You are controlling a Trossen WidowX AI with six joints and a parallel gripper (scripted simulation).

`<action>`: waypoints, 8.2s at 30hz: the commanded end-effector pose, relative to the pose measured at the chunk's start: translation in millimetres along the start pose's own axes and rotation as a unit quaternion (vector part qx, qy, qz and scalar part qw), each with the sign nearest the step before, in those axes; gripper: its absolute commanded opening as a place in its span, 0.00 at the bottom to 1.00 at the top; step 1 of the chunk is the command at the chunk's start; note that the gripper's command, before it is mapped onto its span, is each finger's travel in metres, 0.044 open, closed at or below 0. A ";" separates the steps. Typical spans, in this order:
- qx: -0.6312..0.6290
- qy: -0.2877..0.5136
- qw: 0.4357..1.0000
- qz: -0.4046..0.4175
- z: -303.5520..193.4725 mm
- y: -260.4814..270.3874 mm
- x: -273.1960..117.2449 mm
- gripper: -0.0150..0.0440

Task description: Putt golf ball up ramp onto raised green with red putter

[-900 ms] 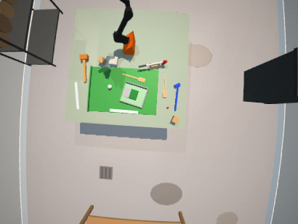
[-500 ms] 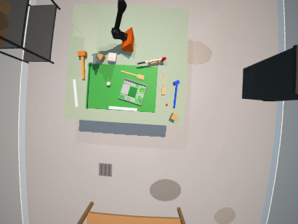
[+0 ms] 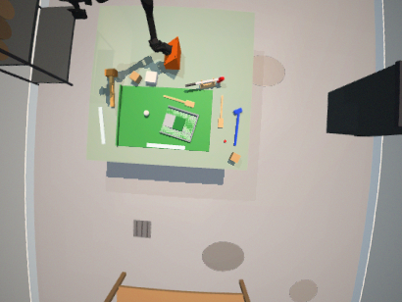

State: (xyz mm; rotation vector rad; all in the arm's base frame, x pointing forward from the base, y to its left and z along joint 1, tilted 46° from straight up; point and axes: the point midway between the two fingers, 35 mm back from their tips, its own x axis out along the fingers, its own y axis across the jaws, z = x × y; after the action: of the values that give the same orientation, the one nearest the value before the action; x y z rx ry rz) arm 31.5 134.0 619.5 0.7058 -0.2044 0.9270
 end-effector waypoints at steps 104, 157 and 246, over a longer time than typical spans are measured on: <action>-0.373 0.905 0.111 0.172 -546.4 -498.8 -227.8 1.00; -0.373 0.905 0.115 0.171 -539.5 -438.0 -167.8 0.25; -0.210 0.561 0.331 -0.729 -212.6 -482.3 -228.0 0.25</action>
State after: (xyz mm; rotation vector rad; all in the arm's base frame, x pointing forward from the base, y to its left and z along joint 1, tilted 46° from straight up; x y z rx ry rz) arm 246.6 -70.2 130.0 -0.5286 1.3057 -0.6512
